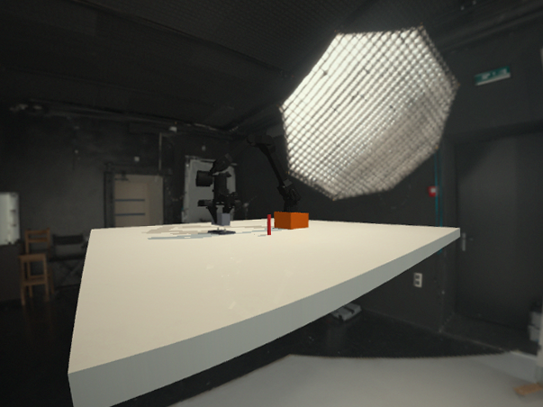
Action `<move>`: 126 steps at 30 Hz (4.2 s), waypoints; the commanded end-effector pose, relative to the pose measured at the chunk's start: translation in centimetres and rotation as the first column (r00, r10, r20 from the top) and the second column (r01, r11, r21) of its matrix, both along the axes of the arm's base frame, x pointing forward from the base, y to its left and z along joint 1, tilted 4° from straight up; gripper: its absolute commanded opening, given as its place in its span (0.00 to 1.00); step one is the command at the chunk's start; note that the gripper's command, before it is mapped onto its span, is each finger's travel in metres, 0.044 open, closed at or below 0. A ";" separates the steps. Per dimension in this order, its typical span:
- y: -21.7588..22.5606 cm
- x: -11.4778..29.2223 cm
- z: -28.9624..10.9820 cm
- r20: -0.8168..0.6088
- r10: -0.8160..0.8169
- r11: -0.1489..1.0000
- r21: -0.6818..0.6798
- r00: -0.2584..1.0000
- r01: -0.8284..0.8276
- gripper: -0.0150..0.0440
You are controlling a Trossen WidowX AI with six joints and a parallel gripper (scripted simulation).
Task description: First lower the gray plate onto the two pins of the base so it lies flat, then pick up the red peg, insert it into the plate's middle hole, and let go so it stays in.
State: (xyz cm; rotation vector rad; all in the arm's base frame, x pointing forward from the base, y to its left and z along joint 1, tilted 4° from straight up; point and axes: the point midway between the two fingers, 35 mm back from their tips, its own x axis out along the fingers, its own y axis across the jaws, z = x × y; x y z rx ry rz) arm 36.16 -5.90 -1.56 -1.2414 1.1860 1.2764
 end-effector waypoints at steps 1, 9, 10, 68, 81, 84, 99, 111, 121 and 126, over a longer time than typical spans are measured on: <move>0.0 -0.3 -0.9 -0.013 0.003 1.000 0.000 1.000 -0.003 0.25; 0.0 -0.4 -2.1 -0.013 0.003 1.000 0.000 1.000 -0.003 0.25; 0.0 -0.4 -2.1 -0.013 0.003 1.000 0.000 1.000 -0.003 0.25; 7.3 -1.9 10.7 -0.012 -0.736 0.677 -0.022 0.677 0.736 1.00; 14.3 -6.7 11.1 0.005 -0.982 -0.186 -0.048 -0.186 0.981 1.00; 15.2 -7.5 11.1 0.011 -0.943 -0.332 -0.051 -0.332 0.942 1.00; 18.7 -11.7 10.9 0.047 -0.458 -0.888 -0.053 -0.888 0.456 1.00; 19.3 -11.6 10.9 0.048 -0.437 -0.899 -0.052 -0.898 0.435 1.00; 19.4 -11.7 7.5 0.048 -0.437 -0.899 -0.053 -0.898 0.435 1.00; 19.3 -11.8 6.5 0.048 -0.437 -0.899 -0.053 -0.898 0.435 1.00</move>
